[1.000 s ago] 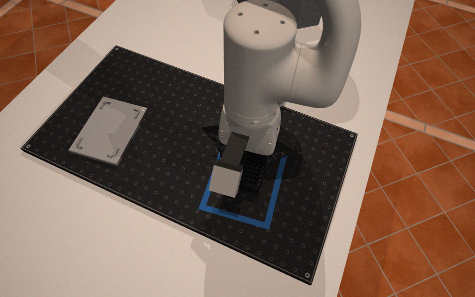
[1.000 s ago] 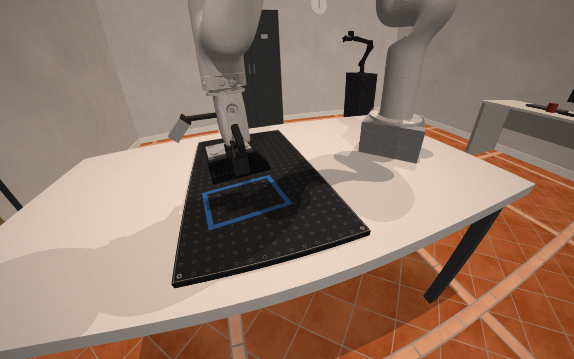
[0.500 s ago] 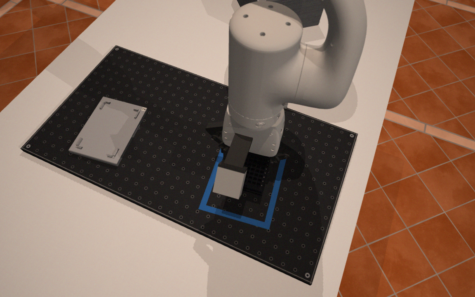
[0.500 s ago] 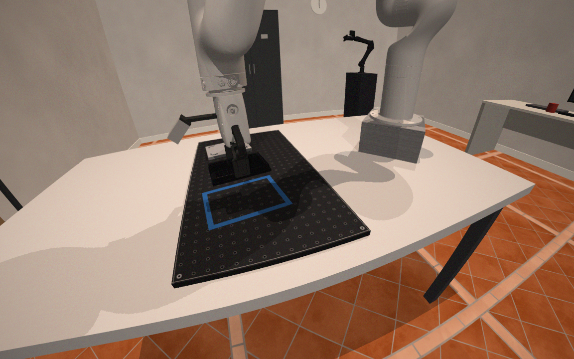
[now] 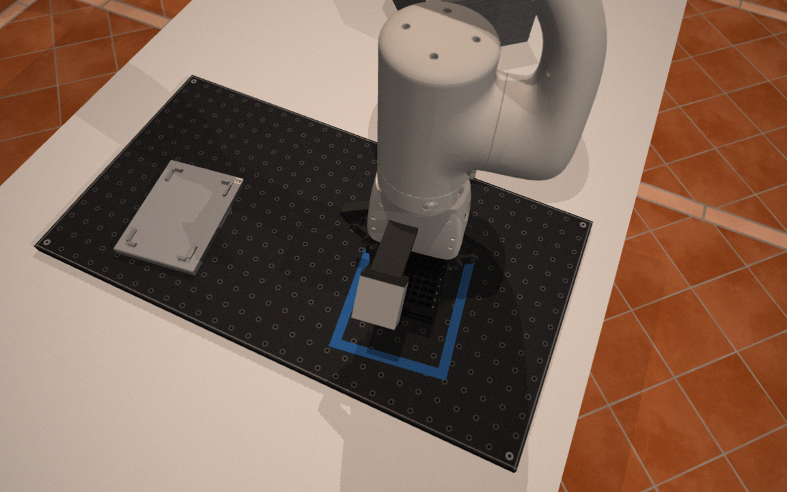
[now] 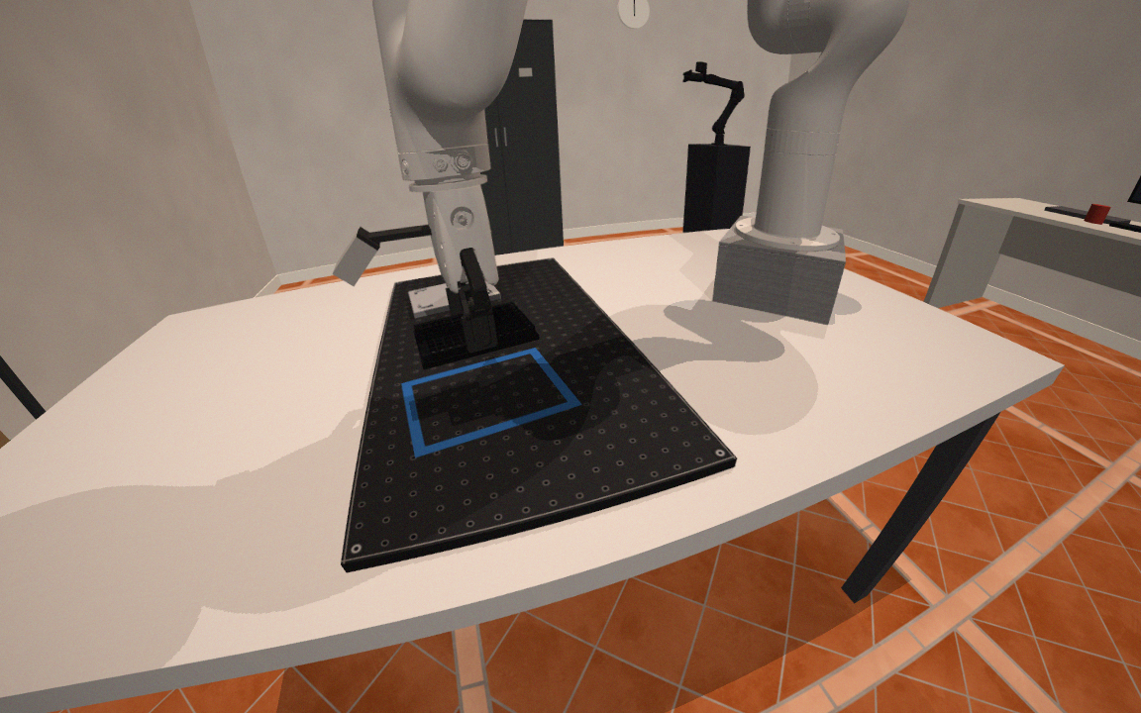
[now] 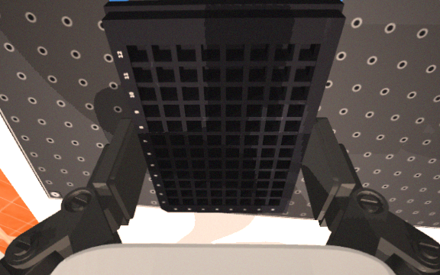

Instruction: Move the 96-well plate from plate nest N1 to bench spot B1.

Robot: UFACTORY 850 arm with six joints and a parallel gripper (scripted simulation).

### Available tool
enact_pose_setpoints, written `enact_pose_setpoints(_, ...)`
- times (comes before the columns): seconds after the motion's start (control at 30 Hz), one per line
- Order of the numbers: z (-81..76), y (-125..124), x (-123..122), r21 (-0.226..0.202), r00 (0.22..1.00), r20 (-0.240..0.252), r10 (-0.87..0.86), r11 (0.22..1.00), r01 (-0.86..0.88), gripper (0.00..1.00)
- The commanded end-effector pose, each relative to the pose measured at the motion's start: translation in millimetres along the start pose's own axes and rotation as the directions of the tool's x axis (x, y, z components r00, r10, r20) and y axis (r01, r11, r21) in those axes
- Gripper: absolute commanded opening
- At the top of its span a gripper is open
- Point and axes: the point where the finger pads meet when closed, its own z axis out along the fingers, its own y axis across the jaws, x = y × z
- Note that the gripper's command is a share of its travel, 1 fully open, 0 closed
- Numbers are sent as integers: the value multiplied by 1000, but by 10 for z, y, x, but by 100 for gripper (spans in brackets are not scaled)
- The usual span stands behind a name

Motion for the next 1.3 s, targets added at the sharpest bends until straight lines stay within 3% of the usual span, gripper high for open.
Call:
enact_pose_setpoints(0.0, -9, 0, 10, 0, 1000, -2, 0, 1000, 0, 0)
enact_pose_setpoints(0.4, 74, 3, 10, 0, 1000, -2, 0, 1000, 0, 0)
enact_pose_setpoints(1.27, 475, 6, 10, 0, 1000, -2, 0, 1000, 0, 0)
